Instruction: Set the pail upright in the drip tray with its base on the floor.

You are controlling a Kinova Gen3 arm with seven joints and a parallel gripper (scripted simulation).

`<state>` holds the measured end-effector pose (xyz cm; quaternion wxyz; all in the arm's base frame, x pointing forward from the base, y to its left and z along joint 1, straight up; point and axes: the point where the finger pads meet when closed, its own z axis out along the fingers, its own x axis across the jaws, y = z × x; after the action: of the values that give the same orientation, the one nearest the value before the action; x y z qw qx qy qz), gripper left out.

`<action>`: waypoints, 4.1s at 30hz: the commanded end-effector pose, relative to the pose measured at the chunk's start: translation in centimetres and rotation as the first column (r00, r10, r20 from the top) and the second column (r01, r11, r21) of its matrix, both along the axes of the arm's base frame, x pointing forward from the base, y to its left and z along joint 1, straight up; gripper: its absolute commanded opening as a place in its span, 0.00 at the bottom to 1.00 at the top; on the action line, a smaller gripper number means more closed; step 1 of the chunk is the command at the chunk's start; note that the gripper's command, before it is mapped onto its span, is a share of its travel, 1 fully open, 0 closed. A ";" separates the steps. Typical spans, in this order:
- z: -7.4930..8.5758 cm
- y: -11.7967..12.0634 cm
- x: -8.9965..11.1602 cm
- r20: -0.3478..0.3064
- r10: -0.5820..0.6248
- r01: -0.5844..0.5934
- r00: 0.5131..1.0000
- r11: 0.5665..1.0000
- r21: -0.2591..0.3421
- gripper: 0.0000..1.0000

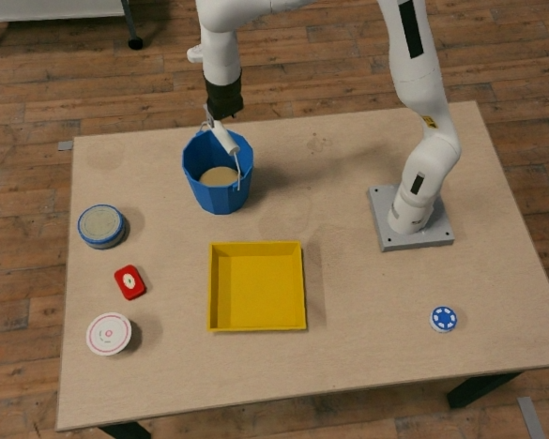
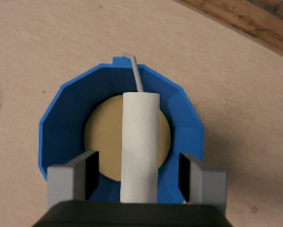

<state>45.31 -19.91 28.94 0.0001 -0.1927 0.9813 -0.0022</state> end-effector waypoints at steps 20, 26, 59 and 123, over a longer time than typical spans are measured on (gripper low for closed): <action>-1.9 0.0 0.0 0.002 0.000 0.000 1.000 1.000 -0.001 1.00; -3.3 0.0 0.0 0.002 0.000 0.000 1.000 1.000 -0.001 1.00; -7.9 0.0 0.0 0.002 0.000 0.000 1.000 1.000 -0.001 1.00; -7.9 0.0 0.0 0.002 0.000 0.000 1.000 1.000 -0.001 0.00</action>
<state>45.30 -19.94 20.93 0.0001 -0.1927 0.9813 -0.0022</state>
